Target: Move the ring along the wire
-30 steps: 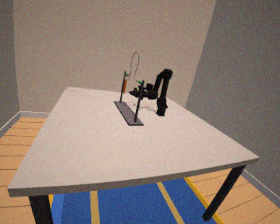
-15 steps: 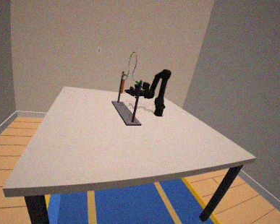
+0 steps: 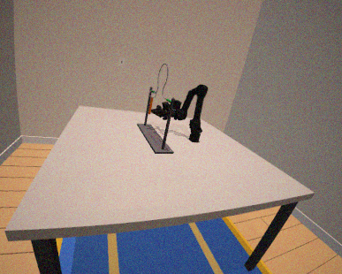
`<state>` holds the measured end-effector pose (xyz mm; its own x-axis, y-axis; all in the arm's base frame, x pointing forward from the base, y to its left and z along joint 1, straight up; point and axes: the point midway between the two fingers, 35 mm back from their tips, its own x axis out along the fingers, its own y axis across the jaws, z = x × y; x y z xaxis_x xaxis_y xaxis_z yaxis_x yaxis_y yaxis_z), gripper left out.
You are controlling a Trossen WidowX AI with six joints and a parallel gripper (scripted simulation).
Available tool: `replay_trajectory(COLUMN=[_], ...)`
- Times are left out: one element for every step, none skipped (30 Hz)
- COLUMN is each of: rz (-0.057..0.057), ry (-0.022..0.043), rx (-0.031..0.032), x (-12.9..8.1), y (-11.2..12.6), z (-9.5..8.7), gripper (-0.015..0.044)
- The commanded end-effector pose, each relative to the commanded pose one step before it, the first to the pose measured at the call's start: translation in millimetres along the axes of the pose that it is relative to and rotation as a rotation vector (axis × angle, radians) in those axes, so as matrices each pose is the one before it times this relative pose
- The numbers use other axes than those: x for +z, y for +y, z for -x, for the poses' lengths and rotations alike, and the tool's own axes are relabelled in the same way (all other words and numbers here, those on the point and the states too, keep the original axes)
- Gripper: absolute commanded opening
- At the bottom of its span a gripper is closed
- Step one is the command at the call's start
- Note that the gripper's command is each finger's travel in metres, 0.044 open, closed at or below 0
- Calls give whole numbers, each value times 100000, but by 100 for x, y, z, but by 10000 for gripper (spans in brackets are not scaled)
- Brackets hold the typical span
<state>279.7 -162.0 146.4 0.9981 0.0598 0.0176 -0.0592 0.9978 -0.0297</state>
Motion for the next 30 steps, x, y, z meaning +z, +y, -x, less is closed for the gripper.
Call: replay_trajectory(rz=[-1224,1,1,1,1,1,1,0,0,0,0,0,0,0,-1,-1,-1,-1,-1,-1,-1,-2,-2,-2,-1,0,0,0,0,0], ry=[538,-16,-16,-16,-16,-16,-16,-16,-16,-16,-16,-16,-17,-17,-17,-17,-17,-17,-17,-17,-17,-17,-17,-14,-8,-3,0,0,0,0], rx=[-298,0,0,0,0,0,0,0,0,0,0,0,0,0,0,0,0,0,0,0,0,0,0,0,0,0,0,0,0,0], x=[-253,3,3,3,3,3,2,2,2,2,2,1,1,1,1,1,0,0,0,0,0,-1,-1,-1,-1,0,0,0,0,0], y=[-78,-1,0,1,3,4,5,6,8,9,10,11,13,14,15,17,18,19,20,22,23,24,26,22,14,5,0,0,0,0], z=[-565,-155,-156,-156,-156,-157,-157,-158,-158,-158,-159,-159,-159,-160,-160,-160,-160,-161,-161,-161,-162,-162,-162,-132,-80,-27,0,0,0,0], gripper=[160,160,160,160,160,160,160,160,160,160,160,160,160,160,160,160,160,160,160,160,160,160,160,160,160,160,160,160,160,160])
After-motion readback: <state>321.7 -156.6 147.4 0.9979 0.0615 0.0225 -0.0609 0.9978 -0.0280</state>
